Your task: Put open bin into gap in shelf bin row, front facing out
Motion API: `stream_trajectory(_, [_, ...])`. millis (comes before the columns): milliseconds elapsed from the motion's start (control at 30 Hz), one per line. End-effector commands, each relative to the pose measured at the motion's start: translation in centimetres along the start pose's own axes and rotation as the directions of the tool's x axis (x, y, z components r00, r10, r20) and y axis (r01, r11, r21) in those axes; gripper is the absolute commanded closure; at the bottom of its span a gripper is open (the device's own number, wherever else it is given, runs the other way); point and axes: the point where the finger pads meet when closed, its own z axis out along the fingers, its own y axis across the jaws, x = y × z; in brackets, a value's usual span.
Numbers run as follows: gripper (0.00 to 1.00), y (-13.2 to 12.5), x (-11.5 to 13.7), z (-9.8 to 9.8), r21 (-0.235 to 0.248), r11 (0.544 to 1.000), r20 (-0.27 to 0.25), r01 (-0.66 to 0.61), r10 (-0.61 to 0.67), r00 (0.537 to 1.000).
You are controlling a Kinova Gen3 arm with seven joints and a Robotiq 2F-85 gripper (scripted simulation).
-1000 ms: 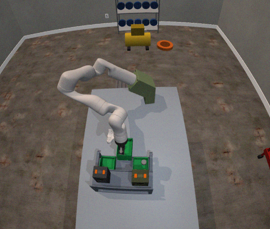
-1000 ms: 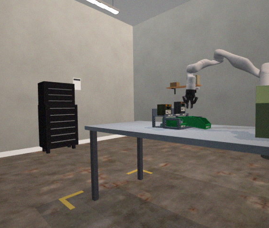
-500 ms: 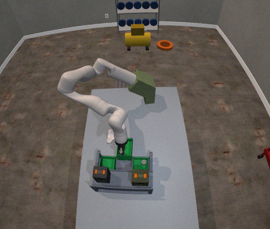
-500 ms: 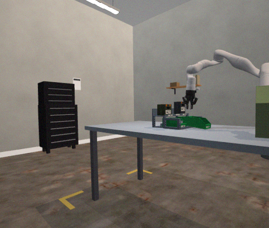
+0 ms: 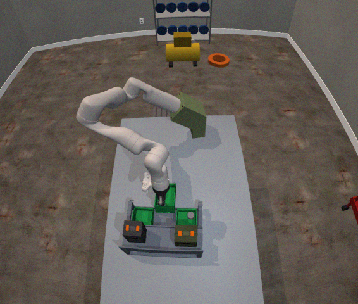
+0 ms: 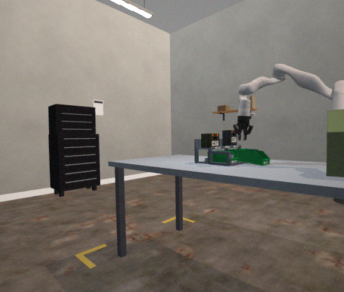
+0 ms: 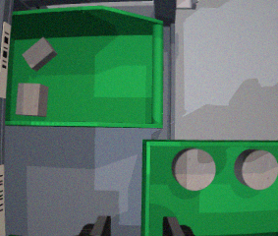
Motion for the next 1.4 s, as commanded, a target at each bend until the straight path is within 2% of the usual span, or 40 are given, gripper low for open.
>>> stream_trajectory(0, [0.61,-0.1,0.0,-0.1,0.002,1.0,0.001,0.0,0.0,1.0])
stream_trajectory(900, [0.61,-0.1,0.0,-0.1,0.002,1.0,0.001,0.0,0.0,1.0])
stream_trajectory(1067, [0.61,4.9,-0.5,0.5,-0.095,0.995,0.003,0.0,0.0,1.0])
stream_trajectory(1367, [0.61,4.9,-0.5,0.5,-0.095,0.995,0.003,0.0,0.0,1.0])
